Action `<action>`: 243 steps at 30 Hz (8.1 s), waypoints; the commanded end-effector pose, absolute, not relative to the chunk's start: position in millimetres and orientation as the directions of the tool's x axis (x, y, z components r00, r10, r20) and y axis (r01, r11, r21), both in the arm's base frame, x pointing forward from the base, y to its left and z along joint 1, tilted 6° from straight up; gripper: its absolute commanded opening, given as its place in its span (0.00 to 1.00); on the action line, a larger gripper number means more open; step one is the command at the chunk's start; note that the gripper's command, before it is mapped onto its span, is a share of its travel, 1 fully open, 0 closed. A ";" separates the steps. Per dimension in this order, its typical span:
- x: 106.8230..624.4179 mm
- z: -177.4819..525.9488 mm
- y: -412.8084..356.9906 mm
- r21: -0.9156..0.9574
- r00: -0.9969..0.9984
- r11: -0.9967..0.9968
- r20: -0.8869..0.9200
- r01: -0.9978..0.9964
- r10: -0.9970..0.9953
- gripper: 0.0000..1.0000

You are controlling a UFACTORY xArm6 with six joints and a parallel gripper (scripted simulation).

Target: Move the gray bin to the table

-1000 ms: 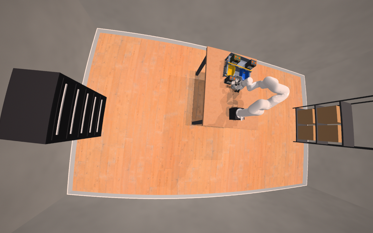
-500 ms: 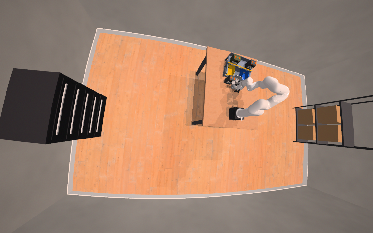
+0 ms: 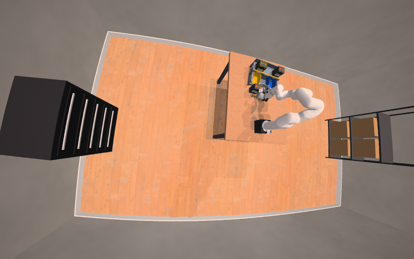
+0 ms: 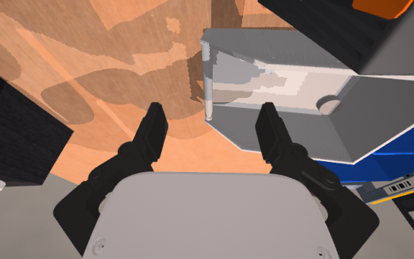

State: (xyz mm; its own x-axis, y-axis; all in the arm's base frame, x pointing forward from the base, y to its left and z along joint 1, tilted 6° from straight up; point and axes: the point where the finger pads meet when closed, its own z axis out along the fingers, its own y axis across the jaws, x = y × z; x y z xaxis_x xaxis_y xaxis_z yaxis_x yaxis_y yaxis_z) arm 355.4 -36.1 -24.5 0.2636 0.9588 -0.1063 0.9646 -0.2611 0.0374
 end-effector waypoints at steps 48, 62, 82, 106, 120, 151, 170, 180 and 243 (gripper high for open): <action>354.5 8.7 -34.5 0.020 0.263 -0.262 -0.102 0.965 0.959 1.00; 354.5 7.2 -34.6 0.020 0.263 -0.262 -0.102 0.965 0.959 1.00; 354.4 6.1 -34.7 0.020 0.263 -0.262 -0.102 0.965 0.959 0.33; 390.9 20.2 -43.2 0.020 0.263 -0.262 -0.102 0.965 0.959 0.33; 426.8 34.0 -51.6 0.020 0.263 -0.262 -0.102 0.965 0.959 0.33; 512.3 67.1 -71.4 0.021 0.263 -0.262 -0.102 0.965 0.959 0.33; 517.8 69.4 -72.6 0.021 0.263 -0.262 -0.102 0.965 0.959 0.33; 514.9 68.3 -72.0 0.021 0.263 -0.262 -0.102 0.965 0.959 0.33; 505.0 54.5 -70.7 0.021 0.263 -0.262 -0.102 0.965 0.959 0.33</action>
